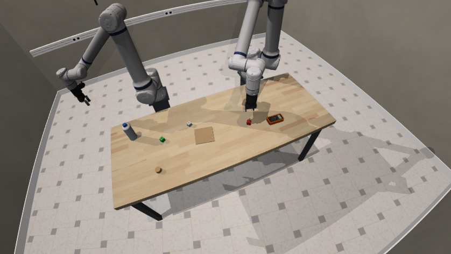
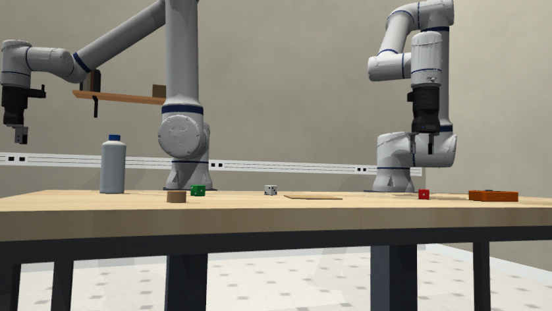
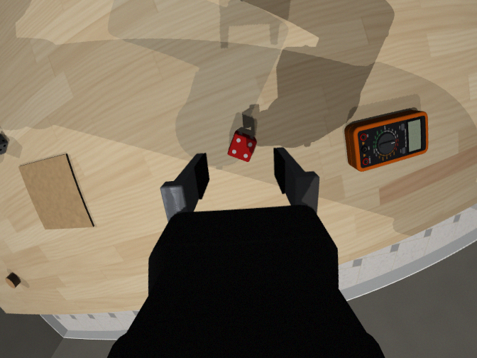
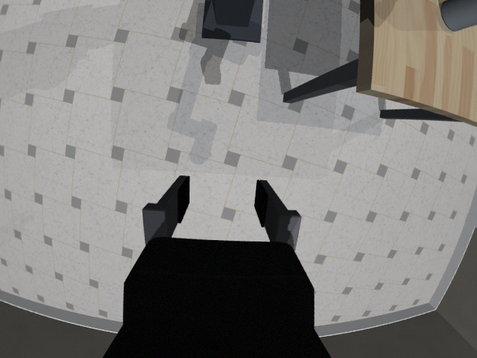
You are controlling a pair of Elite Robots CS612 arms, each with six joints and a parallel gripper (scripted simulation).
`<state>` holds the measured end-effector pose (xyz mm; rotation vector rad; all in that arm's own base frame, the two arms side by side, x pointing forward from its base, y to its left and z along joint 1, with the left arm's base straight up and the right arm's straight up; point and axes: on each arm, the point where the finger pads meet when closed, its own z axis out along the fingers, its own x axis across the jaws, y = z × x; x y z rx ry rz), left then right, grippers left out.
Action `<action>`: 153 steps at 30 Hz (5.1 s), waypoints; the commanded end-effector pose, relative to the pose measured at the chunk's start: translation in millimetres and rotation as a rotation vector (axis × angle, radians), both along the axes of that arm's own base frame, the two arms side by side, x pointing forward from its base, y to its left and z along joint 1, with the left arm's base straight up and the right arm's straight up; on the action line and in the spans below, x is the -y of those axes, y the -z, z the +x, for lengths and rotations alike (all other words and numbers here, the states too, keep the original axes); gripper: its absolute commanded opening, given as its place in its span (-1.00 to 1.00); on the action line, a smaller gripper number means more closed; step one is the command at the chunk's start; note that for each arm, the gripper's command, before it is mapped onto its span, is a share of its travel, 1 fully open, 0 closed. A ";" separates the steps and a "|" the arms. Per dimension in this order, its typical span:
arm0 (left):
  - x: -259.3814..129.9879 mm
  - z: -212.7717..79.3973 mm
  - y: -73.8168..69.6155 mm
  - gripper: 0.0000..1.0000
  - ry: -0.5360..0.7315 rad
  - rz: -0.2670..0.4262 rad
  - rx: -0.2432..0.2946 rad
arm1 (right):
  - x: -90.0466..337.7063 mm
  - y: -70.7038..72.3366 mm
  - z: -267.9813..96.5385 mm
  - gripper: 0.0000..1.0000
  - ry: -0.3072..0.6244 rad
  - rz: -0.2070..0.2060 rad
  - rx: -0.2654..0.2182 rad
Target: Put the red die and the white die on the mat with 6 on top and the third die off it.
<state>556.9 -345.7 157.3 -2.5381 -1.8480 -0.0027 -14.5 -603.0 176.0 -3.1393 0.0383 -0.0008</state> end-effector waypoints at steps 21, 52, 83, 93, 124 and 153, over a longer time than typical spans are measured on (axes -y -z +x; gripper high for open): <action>3.0 10.9 1.8 1.00 0.437 -0.003 -0.001 | 0.8 -1.0 -0.2 1.00 0.000 -0.002 -0.001; 1.7 11.2 2.6 1.00 0.485 -0.003 -0.001 | 0.8 -1.0 -0.2 1.00 0.000 -0.002 -0.001; -12.3 18.5 13.0 1.00 1.145 -0.002 -0.002 | 0.8 -1.0 -0.2 1.00 0.000 -0.002 -0.001; -15.3 22.8 17.9 1.00 1.460 -0.002 -0.002 | 0.8 -1.0 -0.2 1.00 0.000 -0.002 -0.001; -10.3 29.5 34.1 1.00 2.515 -0.001 -0.003 | 0.8 -1.0 -0.2 1.00 0.000 -0.002 -0.001; 0.4 17.2 46.6 1.00 3.363 0.001 -0.004 | 0.8 -1.0 -0.2 1.00 0.000 -0.002 -0.001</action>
